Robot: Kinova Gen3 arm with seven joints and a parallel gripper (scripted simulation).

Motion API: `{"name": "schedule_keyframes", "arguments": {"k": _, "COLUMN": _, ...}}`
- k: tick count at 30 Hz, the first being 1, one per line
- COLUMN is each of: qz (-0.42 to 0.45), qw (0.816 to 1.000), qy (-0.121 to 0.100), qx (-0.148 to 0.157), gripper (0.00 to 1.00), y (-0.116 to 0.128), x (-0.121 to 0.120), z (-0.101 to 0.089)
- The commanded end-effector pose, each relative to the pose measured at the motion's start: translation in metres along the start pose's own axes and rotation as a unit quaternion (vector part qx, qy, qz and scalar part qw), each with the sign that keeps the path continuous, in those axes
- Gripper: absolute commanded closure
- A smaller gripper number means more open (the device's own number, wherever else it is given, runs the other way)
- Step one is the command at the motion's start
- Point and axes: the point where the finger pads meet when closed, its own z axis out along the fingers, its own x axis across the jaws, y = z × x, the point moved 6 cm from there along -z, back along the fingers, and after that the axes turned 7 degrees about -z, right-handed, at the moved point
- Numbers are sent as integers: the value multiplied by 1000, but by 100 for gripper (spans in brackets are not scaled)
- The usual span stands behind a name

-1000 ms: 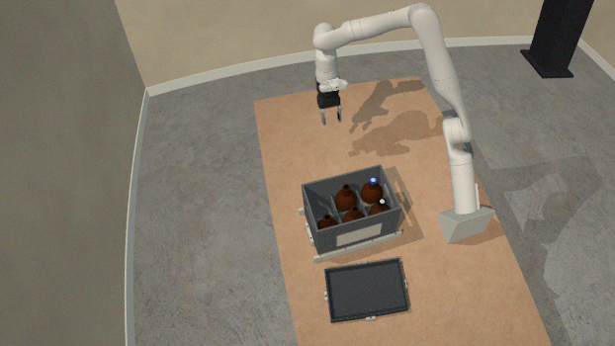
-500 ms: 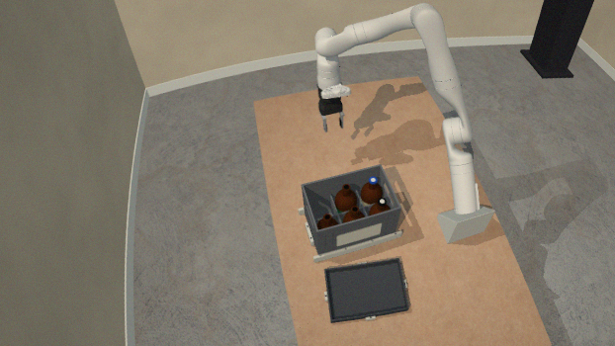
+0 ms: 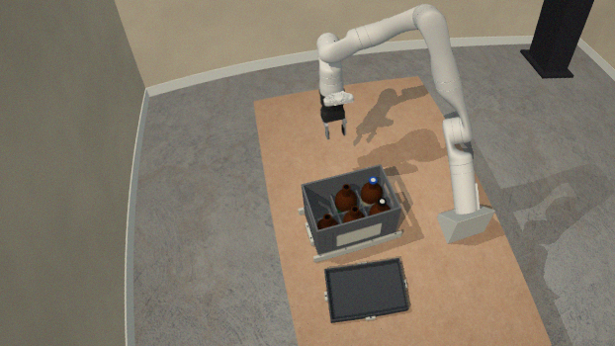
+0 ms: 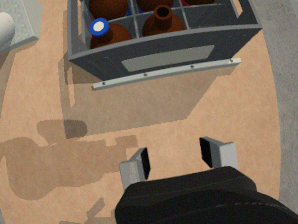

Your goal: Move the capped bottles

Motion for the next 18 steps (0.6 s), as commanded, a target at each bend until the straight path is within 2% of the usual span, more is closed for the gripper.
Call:
{"name": "schedule_keyframes", "arguments": {"k": 1, "qz": -1, "qw": 1000, "qy": 3, "qx": 1, "gripper": 0, "y": -16, "x": 4, "z": 0}}
{"name": "schedule_keyframes", "arguments": {"k": 9, "qz": -1, "qw": 1000, "qy": 4, "qx": 2, "gripper": 0, "y": -42, "x": 10, "z": 0}}
{"name": "schedule_keyframes", "arguments": {"k": 12, "qz": -1, "qw": 1000, "qy": 3, "qx": 1, "gripper": 0, "y": -37, "x": 8, "z": -1}}
{"name": "schedule_keyframes", "arguments": {"k": 18, "qz": -1, "qw": 1000, "qy": 3, "qx": 2, "gripper": 0, "y": -56, "x": 12, "z": -1}}
